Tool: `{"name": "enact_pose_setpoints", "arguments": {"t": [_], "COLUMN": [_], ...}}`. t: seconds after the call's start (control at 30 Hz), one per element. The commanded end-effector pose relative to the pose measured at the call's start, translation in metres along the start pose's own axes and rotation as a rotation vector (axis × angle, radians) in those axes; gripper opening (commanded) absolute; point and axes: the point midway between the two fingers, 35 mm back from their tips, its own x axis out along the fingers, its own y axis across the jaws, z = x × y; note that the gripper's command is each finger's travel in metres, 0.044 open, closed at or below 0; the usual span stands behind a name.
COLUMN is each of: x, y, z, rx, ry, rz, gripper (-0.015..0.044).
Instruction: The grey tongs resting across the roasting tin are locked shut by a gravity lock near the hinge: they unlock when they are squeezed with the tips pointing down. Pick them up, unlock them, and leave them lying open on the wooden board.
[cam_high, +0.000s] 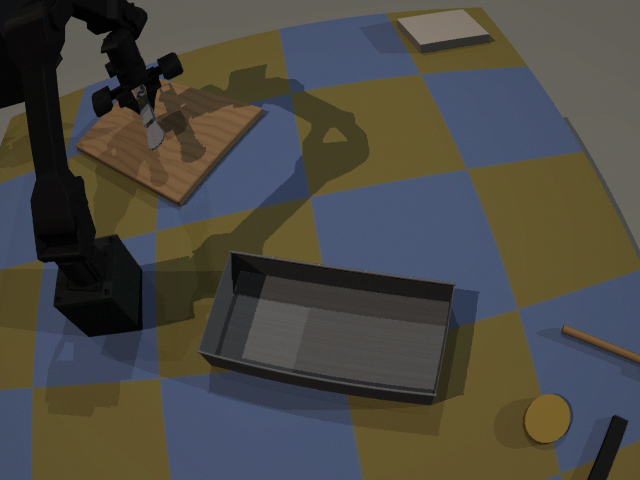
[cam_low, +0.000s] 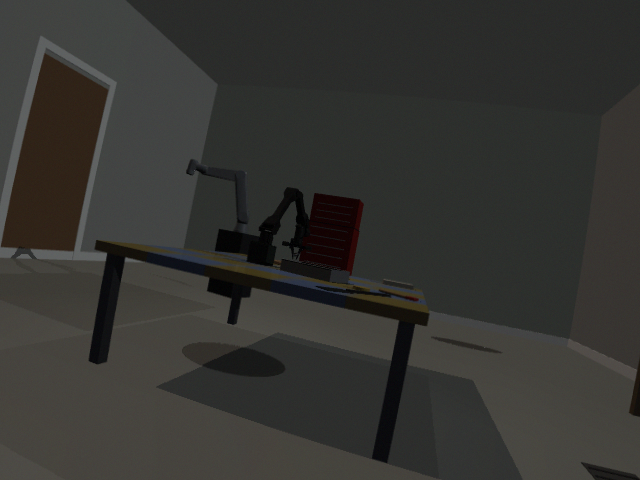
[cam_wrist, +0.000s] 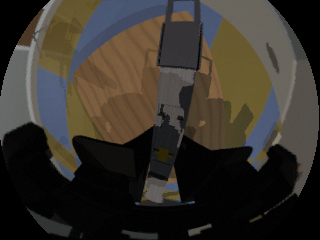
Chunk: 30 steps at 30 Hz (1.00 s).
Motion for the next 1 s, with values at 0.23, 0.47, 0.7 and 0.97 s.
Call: {"name": "enact_pose_setpoints", "arguments": {"t": [0.23, 0.47, 0.7, 0.97], "x": [0.000, 0.000, 0.000, -0.017], "y": [0.000, 0.000, 0.000, 0.023], "z": [0.000, 0.000, 0.000, 0.006], "rx": [0.000, 0.000, 0.000, -0.001], "ry": [0.000, 0.000, 0.000, -0.001], "rz": [0.000, 0.000, 0.000, 0.002], "gripper": [0.0034, 0.0217, 0.0401, 0.0440]}}
